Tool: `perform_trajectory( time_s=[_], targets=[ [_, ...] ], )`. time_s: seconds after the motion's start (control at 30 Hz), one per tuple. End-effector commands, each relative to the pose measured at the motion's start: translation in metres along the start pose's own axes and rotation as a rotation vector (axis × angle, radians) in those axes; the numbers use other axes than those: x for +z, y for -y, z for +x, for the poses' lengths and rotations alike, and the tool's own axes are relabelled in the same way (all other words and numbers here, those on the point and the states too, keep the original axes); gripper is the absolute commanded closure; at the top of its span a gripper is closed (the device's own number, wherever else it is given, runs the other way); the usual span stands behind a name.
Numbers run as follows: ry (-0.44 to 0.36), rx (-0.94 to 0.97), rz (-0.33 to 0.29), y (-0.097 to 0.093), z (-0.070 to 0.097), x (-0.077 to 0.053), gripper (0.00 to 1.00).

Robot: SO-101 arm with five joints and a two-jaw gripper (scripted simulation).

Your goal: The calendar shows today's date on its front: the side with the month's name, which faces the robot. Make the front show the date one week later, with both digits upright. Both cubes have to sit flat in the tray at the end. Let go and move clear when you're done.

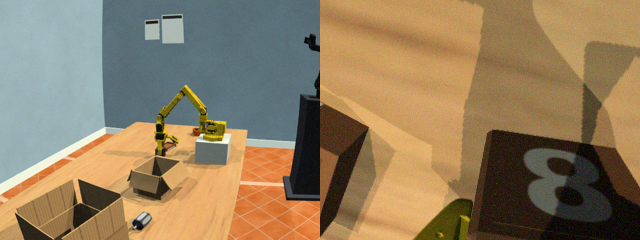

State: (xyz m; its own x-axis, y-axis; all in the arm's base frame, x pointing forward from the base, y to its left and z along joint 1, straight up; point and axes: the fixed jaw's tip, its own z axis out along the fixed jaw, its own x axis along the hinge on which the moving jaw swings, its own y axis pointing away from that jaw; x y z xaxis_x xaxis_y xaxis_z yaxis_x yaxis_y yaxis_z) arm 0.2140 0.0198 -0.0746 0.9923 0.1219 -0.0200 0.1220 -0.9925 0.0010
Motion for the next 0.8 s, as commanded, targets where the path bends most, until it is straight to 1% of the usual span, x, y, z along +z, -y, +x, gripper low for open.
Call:
perform_trajectory(
  time_s=[0.0, 0.5, 0.63, 0.77],
  targets=[
    [-0.008, 0.004, 0.001, 0.0020, 0.0018, 0.0014, 0.73],
    [-0.008, 0.004, 0.001, 0.0024, 0.0018, 0.0014, 0.74],
    [-0.008, 0.004, 0.001, 0.0024, 0.0018, 0.0014, 0.77],
    [-0.008, 0.004, 0.001, 0.0024, 0.0018, 0.0014, 0.82]
  ],
)
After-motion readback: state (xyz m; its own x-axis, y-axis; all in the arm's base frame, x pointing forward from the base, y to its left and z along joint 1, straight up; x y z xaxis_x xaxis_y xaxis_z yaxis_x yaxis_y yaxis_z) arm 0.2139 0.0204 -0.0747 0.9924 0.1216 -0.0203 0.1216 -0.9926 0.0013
